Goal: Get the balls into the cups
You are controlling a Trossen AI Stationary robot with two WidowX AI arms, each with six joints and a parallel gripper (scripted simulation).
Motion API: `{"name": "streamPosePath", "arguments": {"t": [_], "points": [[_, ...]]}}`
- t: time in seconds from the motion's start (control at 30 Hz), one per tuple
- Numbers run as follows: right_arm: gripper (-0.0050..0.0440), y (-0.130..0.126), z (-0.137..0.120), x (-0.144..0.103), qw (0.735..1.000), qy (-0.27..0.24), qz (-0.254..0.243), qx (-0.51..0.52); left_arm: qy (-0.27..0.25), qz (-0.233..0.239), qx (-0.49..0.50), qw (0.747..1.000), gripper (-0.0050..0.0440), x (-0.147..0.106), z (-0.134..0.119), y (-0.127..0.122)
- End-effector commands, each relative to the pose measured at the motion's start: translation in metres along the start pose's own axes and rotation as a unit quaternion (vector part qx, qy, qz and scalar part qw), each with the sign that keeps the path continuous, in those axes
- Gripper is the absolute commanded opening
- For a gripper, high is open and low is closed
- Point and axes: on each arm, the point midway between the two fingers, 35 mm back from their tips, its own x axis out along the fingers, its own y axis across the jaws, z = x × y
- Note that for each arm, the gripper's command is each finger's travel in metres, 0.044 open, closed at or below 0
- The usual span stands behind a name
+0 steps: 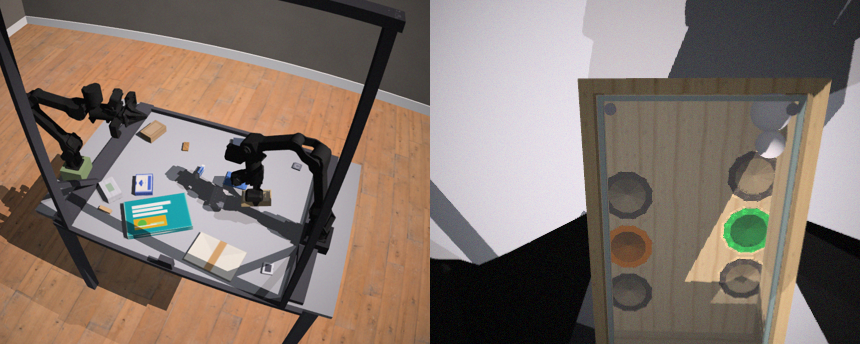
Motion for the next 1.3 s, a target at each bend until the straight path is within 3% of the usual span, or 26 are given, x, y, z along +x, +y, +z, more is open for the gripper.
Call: {"name": "streamPosePath", "arguments": {"t": [0.0,0.43,1.27], "points": [[-0.0050,0.0030,-0.0022,-0.0074,0.999,-0.033,-0.029,0.000,-0.008,0.000,0.000,1.000,-0.0050,-0.0009,0.0062,0.0000],[-0.0050,0.0081,-0.0076,-0.0063,0.991,-0.097,-0.093,0.000,-0.008,0.000,0.000,1.000,-0.0050,-0.0009,0.0062,0.0000],[-0.0050,0.0077,-0.0089,-0.0058,0.990,-0.108,-0.088,-0.004,-0.008,0.000,0.000,1.000,-0.0050,-0.0009,0.0062,0.0000]]}}
